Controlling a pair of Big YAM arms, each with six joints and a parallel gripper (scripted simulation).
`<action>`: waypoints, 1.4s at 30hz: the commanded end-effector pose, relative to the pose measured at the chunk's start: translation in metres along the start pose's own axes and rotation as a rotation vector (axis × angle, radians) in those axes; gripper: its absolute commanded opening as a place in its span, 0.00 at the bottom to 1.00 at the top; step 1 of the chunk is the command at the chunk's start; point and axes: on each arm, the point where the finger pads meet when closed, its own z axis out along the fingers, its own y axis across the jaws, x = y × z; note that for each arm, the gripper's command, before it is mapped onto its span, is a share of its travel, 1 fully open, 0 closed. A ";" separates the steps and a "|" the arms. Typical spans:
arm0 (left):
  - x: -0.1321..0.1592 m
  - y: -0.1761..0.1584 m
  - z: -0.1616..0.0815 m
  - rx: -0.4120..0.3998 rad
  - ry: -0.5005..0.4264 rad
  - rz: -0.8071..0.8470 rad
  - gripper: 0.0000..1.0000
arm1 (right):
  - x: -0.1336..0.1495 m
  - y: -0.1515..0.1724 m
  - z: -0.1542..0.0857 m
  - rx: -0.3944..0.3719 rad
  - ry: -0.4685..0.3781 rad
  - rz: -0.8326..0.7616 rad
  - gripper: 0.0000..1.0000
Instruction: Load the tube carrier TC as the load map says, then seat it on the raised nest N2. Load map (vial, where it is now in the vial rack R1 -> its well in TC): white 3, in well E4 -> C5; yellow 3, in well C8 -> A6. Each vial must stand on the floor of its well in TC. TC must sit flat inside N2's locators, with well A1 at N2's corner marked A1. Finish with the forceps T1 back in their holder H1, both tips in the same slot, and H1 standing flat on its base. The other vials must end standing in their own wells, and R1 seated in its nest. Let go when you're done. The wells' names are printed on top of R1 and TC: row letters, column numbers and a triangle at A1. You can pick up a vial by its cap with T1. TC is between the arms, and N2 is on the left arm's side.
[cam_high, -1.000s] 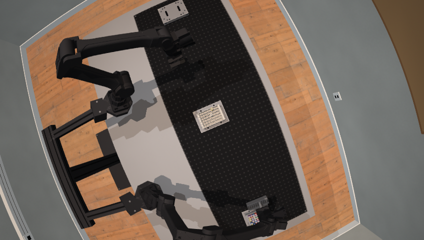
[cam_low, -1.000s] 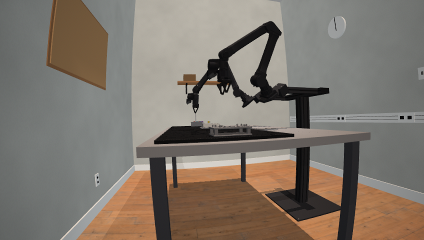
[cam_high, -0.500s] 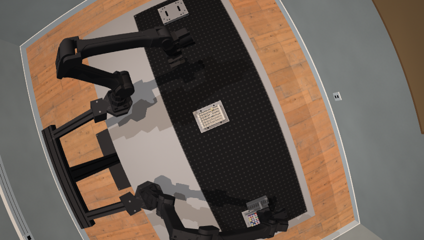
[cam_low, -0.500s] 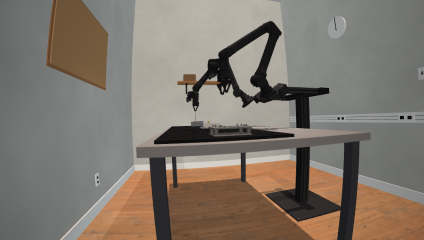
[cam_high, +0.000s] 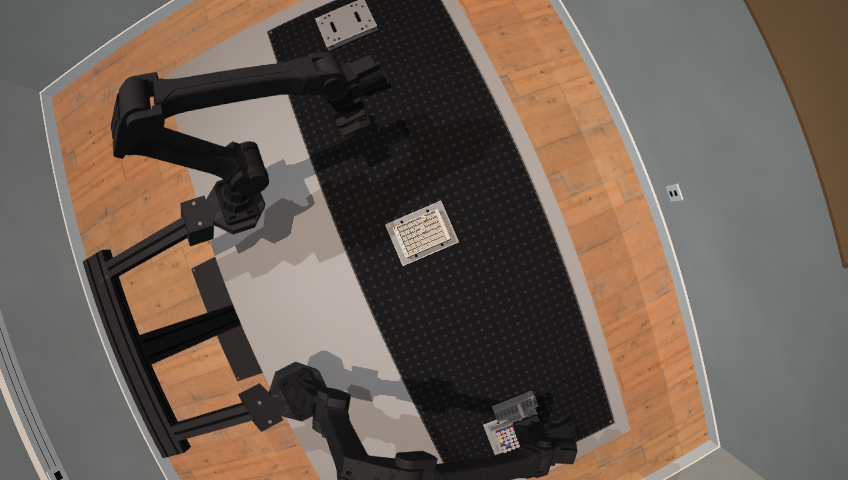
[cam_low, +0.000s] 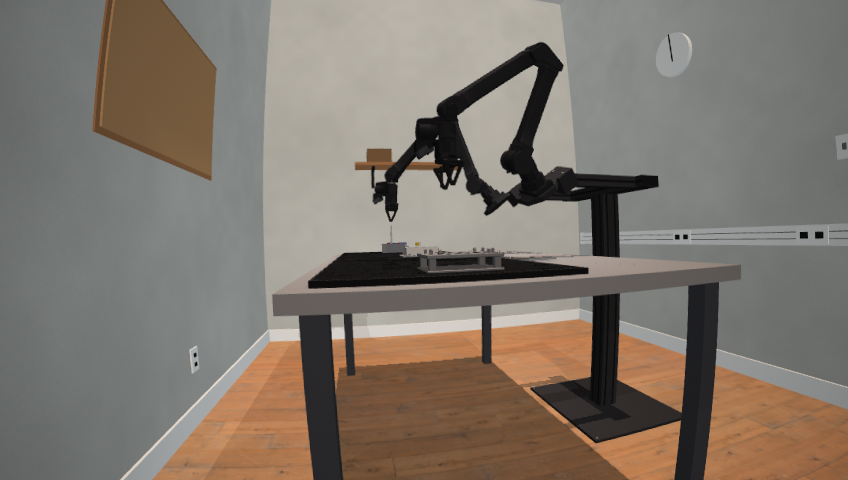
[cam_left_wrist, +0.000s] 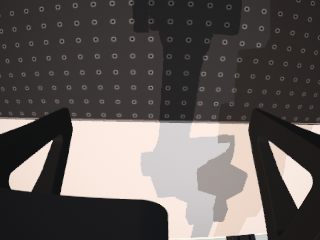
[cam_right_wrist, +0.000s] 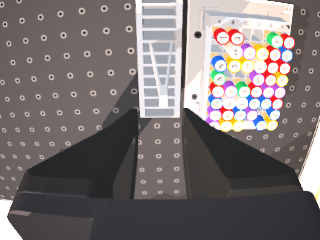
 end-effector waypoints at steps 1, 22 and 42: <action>-0.012 0.002 -0.008 0.002 -0.028 0.007 1.00 | -0.002 -0.004 -0.002 -0.002 0.004 -0.004 0.24; -0.012 0.002 -0.008 0.002 -0.028 0.007 1.00 | -0.002 -0.004 -0.002 -0.002 0.004 -0.004 0.24; -0.012 0.002 -0.008 0.002 -0.028 0.007 1.00 | 0.017 0.043 -0.024 0.006 0.030 -0.031 0.24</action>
